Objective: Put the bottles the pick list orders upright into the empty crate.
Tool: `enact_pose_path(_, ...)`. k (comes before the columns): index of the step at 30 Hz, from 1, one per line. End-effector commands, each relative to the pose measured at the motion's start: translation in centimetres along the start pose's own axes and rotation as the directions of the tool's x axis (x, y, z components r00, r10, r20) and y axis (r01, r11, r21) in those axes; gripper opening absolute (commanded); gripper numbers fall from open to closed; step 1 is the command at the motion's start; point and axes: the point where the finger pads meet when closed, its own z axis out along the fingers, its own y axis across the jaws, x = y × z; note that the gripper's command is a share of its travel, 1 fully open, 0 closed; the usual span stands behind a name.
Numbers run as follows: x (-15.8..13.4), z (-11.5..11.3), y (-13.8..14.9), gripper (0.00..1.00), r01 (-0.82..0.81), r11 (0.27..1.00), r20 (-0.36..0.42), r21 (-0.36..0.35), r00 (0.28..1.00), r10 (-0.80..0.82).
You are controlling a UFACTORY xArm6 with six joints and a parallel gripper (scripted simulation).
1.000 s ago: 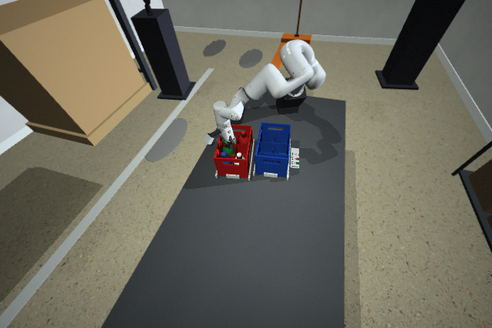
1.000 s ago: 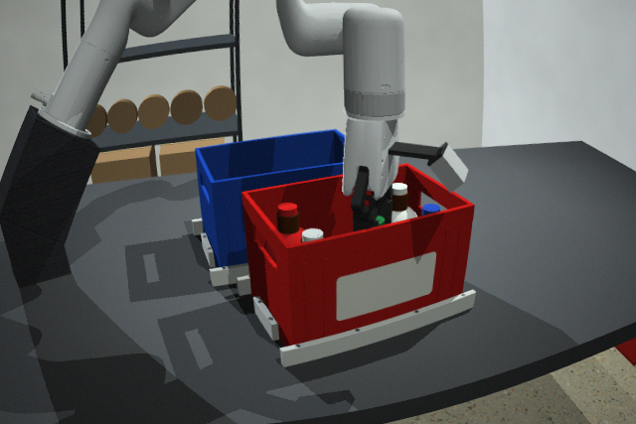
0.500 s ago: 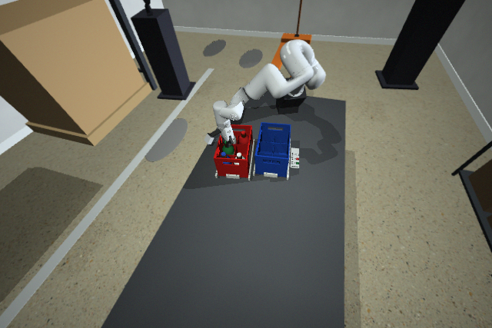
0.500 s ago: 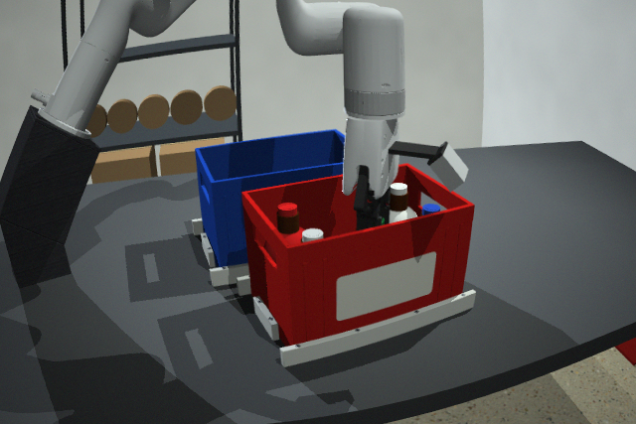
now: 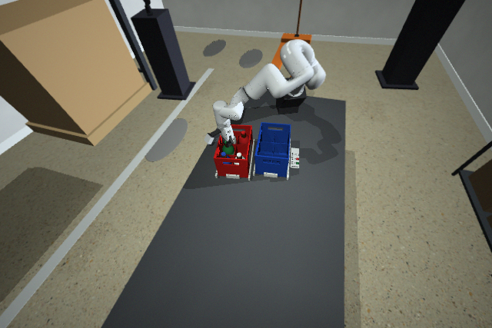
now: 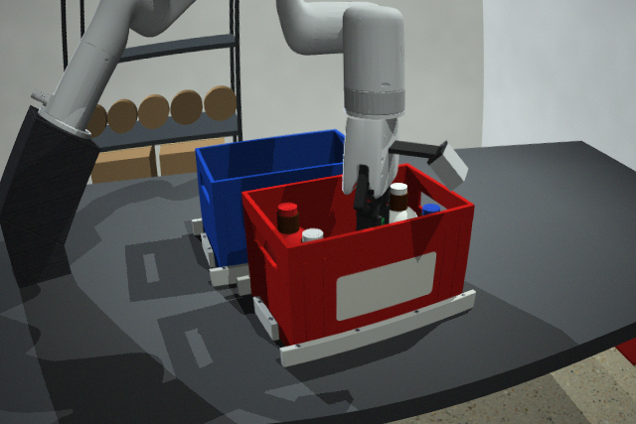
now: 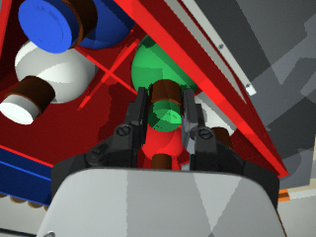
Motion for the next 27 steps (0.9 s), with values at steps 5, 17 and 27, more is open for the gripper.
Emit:
enact_pose_path(5, 0.19, -0.18, 0.00, 0.00, 0.001, 1.000, -0.005, -0.001, 1.000, -0.001)
enact_pose_path(17, 0.18, -0.17, 0.00, 0.00, 0.001, 1.000, -0.004, -0.001, 1.000, -0.001)
enact_pose_path(27, 0.19, -0.68, 0.00, 0.00, 0.001, 1.000, -0.005, -0.001, 1.000, -0.001)
